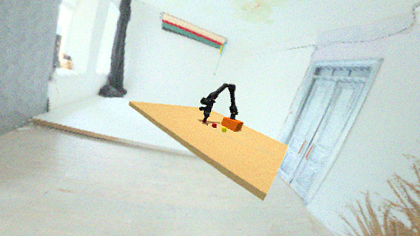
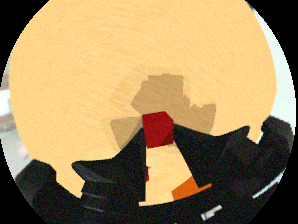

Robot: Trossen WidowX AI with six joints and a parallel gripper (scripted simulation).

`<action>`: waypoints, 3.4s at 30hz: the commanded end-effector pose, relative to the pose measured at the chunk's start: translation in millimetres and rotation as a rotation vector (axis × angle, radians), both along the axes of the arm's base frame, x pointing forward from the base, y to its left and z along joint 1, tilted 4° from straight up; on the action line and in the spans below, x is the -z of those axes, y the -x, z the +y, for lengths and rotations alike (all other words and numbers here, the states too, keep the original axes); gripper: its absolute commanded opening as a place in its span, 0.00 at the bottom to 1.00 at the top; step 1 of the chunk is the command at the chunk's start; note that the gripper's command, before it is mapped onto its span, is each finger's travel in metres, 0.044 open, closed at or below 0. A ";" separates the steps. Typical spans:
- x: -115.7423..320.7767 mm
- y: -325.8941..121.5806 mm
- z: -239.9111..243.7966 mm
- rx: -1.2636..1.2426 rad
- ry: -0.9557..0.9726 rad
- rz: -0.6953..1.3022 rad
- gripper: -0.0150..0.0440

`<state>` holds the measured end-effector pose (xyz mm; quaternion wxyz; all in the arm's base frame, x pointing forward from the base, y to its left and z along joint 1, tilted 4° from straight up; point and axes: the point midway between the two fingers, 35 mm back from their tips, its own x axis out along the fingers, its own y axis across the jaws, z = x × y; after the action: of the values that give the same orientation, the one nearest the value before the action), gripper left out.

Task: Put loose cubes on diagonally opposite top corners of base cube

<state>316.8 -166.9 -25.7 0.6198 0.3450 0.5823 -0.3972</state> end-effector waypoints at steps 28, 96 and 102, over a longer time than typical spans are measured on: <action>-91.2 -1.8 7.1 -0.005 -0.004 -0.003 0.43; -61.5 -16.3 191.2 -0.757 -0.017 0.055 0.43; -56.8 -12.0 209.1 -0.835 -0.017 0.061 0.43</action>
<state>332.2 32.7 34.5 0.7070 0.0855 0.6892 -0.1338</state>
